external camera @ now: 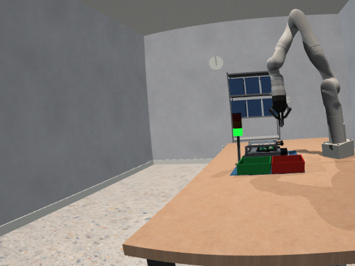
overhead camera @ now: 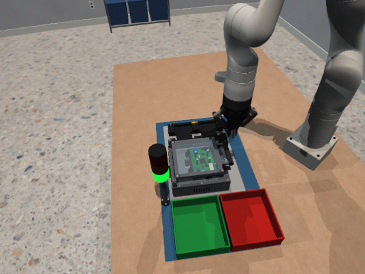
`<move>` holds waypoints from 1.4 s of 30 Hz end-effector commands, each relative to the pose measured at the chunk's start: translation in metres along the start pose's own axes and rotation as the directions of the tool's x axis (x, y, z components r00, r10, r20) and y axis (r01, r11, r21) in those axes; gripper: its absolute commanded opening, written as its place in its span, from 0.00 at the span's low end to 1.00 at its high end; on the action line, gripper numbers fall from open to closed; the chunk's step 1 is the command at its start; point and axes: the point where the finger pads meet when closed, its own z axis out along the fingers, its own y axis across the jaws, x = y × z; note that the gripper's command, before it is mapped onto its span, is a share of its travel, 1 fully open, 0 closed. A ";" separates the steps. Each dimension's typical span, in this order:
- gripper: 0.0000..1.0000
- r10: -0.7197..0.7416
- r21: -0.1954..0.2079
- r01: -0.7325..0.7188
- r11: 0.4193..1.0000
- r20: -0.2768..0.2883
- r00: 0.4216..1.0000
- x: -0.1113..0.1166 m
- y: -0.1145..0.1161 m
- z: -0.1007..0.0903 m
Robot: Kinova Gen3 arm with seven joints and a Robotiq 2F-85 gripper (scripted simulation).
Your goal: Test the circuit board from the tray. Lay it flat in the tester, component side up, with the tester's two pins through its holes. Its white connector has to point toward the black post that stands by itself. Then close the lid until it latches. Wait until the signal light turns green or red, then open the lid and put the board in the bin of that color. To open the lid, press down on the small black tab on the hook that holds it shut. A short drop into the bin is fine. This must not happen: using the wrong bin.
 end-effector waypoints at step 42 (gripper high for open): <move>0.00 0.004 0.008 -0.004 1.000 -0.004 1.000 -0.051 -0.006 -0.018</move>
